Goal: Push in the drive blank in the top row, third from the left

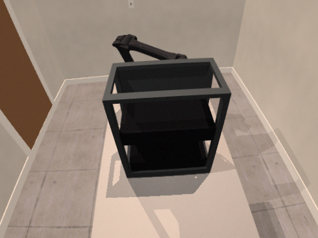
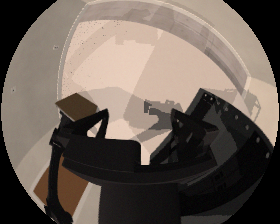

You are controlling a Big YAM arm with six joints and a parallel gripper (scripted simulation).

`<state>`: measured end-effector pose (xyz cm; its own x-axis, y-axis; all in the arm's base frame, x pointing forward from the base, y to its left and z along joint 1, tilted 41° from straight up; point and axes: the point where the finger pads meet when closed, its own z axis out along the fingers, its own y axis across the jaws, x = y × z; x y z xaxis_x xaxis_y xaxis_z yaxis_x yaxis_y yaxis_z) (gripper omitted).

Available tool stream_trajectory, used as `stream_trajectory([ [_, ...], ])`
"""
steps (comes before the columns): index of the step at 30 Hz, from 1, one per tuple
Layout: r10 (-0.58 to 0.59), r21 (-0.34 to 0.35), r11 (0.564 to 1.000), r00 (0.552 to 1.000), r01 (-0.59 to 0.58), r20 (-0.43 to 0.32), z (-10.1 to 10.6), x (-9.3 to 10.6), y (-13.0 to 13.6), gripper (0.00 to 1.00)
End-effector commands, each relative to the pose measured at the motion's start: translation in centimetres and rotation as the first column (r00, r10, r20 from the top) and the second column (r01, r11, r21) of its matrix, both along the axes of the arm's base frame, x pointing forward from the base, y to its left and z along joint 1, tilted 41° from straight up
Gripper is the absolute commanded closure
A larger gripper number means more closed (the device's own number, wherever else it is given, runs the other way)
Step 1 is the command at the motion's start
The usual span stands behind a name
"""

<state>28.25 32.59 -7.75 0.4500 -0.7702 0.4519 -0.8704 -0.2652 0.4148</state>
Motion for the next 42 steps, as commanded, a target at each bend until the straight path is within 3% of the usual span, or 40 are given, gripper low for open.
stream_trajectory([
  [1, 0.003, 0.009, 1.0, 1.0, -0.003, 0.006, 0.28, 0.1, 0.38, 0.0],
  [42, -0.001, 0.029, 1.0, 1.0, 0.0, 0.028, 0.54, 0.59, 1.1, 0.0],
])
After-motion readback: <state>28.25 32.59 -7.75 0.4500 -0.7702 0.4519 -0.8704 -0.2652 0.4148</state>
